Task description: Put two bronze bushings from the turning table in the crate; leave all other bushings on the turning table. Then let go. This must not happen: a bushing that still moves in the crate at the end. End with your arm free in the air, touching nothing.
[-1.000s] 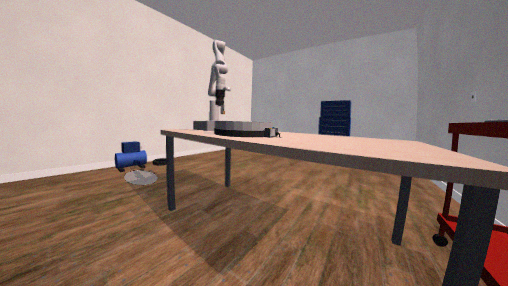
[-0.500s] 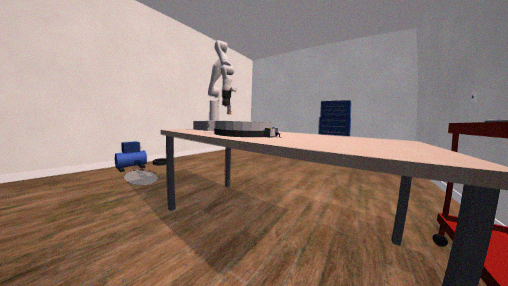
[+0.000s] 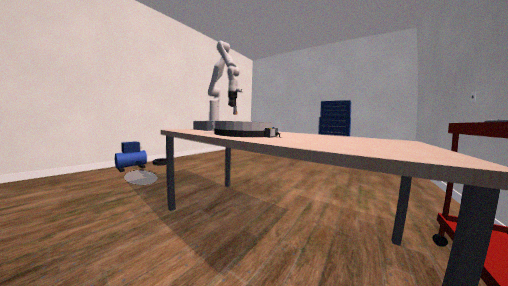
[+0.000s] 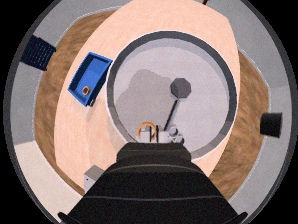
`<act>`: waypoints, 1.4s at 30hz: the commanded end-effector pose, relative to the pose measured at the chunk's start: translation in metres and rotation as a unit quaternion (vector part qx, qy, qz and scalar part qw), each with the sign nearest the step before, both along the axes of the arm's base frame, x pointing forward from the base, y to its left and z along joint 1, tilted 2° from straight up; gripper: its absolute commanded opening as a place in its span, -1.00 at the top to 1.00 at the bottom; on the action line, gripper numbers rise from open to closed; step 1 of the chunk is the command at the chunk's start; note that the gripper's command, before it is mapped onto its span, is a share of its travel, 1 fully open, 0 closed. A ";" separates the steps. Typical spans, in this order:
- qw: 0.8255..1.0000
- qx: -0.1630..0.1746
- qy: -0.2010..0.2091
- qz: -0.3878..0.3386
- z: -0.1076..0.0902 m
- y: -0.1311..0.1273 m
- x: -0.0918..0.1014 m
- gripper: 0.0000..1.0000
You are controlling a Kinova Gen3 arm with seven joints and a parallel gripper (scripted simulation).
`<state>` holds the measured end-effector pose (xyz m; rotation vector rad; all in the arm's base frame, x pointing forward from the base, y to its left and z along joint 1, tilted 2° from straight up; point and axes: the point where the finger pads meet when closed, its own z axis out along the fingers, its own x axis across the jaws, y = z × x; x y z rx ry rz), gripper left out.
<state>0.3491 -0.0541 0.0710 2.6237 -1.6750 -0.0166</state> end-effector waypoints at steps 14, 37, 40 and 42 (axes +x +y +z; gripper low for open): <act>1.000 0.000 0.000 0.006 -0.001 0.055 0.021 1.00; 1.000 0.000 -0.001 0.006 -0.003 0.107 0.040 1.00; 1.000 0.000 -0.001 0.006 -0.003 0.107 0.040 1.00; 1.000 0.000 -0.001 0.005 -0.003 0.117 0.044 1.00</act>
